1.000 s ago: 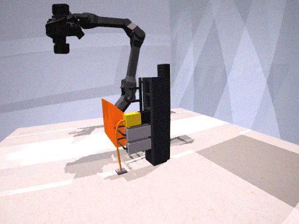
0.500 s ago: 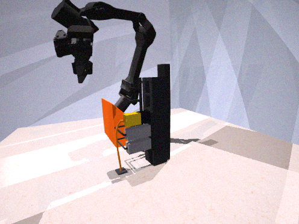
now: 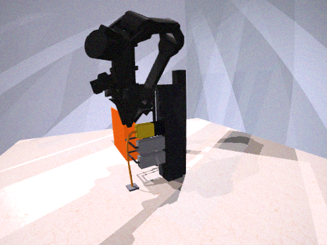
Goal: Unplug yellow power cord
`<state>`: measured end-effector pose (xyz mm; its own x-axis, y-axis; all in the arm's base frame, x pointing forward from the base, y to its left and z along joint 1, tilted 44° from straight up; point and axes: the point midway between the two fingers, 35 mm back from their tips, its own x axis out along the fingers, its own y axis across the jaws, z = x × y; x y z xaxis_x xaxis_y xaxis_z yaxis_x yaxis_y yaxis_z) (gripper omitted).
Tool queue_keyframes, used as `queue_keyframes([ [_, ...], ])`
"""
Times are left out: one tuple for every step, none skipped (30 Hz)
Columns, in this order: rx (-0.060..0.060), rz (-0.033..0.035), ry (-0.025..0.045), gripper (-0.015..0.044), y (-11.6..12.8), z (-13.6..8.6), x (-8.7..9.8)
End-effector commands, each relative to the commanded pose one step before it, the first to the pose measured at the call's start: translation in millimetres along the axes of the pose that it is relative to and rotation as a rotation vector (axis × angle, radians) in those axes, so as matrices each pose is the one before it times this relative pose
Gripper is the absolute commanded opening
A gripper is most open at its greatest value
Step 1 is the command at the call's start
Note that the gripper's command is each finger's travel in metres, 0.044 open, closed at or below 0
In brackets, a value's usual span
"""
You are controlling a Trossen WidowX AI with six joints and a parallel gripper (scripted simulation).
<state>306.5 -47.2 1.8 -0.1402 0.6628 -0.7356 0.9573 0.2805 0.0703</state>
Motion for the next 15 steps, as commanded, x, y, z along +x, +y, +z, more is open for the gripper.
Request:
queue_keyframes([
  [-0.0014, -0.01443, 0.00609, 0.0160, -0.81, -2.18, 2.87],
  [0.0000, -0.00001, 0.00004, 0.0160, -0.01, -1.27, -0.03],
  [0.0000, -0.00002, 0.00005, 0.0160, -0.01, -1.46, -0.03],
  [0.0000, -0.00002, 0.00006, 0.0160, -0.02, -1.57, -0.03],
  [0.0000, -0.00002, 0.00007, 0.0160, -0.03, -1.60, -0.02],
  [0.0000, -0.00002, 0.00007, 0.0160, -0.04, -1.61, -0.02],
  [0.0000, -0.00002, 0.00008, 0.0160, -0.04, -1.61, -0.01],
  [0.0000, -0.00002, 0.00008, 0.0160, -0.05, -1.60, -0.01],
  [0.0000, -0.00002, 0.00008, 0.0160, -0.06, -1.60, 0.00],
  [0.0000, -0.00002, 0.00009, 0.0160, -0.07, -1.60, 0.00],
  [0.0000, -0.00002, 0.00009, 0.0160, -0.08, -1.60, 0.01],
  [0.0000, -0.00002, 0.00010, 0.0160, -0.08, -1.60, 0.01],
  [0.0000, -0.00002, 0.00010, 0.0160, -0.09, -1.60, 0.02],
  [0.0000, -0.00002, 0.00011, 0.0160, -0.10, -1.60, 0.02],
  [0.0000, -0.00002, 0.00011, 0.0160, -0.11, -1.59, 0.02],
])
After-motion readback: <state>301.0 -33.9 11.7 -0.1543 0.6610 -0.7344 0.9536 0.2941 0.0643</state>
